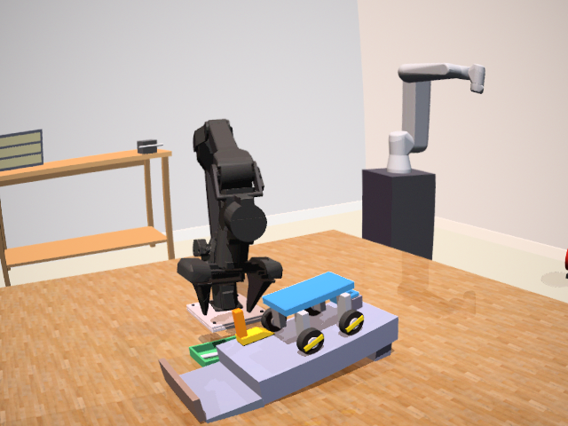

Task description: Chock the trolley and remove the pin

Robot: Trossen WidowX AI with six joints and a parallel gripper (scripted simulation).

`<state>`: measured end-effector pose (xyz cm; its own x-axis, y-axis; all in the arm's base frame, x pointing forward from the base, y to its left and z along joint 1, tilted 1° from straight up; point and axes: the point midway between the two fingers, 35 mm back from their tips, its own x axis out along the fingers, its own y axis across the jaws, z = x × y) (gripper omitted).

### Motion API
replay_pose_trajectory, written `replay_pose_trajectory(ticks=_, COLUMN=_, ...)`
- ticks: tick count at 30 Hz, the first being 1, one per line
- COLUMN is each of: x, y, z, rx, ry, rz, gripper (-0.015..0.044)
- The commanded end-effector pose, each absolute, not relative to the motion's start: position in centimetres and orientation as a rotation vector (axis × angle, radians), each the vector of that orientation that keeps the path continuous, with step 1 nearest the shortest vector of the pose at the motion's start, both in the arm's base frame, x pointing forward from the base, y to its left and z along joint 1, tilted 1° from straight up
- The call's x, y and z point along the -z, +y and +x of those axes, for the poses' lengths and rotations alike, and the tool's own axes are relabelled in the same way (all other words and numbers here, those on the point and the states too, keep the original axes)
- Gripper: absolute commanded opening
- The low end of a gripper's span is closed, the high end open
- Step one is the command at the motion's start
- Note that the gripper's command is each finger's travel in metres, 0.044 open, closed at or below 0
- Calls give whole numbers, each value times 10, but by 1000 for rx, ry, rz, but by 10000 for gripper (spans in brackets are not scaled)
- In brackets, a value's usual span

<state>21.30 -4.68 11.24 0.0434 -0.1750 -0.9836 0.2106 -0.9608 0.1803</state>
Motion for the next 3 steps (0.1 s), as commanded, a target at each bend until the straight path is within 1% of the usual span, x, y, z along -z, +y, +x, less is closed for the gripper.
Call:
replay_pose_trajectory(ticks=1, x=-126, y=-48, z=214, rx=1987, ry=22, rz=2060, gripper=440)
replay_pose_trajectory(ticks=3, x=-133, y=-48, z=214, rx=1987, ry=22, rz=2060, gripper=440)
